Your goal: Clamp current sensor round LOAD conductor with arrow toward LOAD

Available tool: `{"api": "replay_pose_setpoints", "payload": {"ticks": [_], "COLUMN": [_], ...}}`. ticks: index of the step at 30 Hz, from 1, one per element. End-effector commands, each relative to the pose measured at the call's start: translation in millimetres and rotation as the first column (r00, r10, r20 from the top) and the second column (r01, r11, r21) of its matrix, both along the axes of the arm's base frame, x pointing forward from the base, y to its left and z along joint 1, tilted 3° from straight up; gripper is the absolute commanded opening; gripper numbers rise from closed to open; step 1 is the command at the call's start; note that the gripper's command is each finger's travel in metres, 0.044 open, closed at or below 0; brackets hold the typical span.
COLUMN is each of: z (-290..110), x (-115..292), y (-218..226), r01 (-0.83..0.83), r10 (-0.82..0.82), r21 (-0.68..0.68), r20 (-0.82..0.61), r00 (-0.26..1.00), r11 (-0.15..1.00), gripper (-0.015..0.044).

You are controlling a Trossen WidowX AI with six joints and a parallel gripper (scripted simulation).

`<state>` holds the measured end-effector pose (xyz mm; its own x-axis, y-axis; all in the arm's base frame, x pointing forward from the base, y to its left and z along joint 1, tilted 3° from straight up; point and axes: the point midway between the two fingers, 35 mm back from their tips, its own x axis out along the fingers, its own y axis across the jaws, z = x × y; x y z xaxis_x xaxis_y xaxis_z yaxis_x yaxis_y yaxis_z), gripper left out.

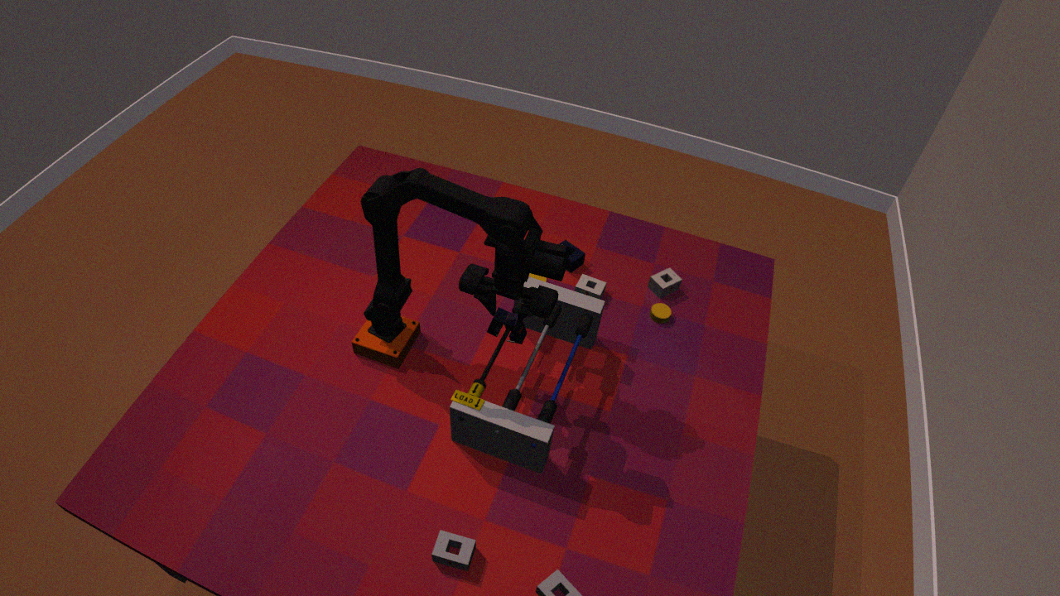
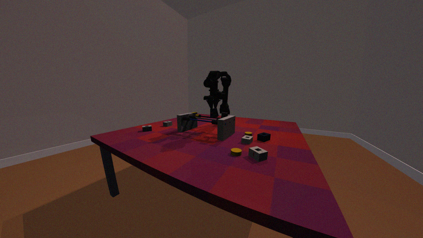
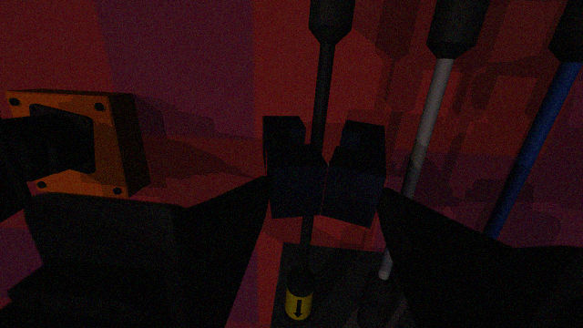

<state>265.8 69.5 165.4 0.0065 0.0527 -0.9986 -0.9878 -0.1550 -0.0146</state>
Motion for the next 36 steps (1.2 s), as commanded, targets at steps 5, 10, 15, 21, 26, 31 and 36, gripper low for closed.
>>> {"api": "replay_pose_setpoints", "payload": {"ticks": [5,10,15,21,26,31,36], "z": [-16,-25,-33,-39,-34,-34,-34], "x": [-1,-1,-2,-2,-1,-1,-1], "y": [1,2,2,2,2,2,2], "r01": [-0.002,-0.002,-0.002,-0.002,-0.005,-0.005,-0.005], "r10": [0.002,0.002,0.002,0.002,0.005,0.005,0.005], "r21": [0.003,0.003,0.003,0.003,0.0,0.0,0.0], "r20": [-0.007,-0.007,-0.007,-0.007,-0.002,-0.002,-0.002], "r00": [1.0,1.0,1.0,1.0,1.0,1.0,1.0], "r11": [1.0,1.0,1.0,1.0,1.0,1.0,1.0], "gripper": [0.0,0.0,0.0,0.0,0.0,0.0,0.0]}}
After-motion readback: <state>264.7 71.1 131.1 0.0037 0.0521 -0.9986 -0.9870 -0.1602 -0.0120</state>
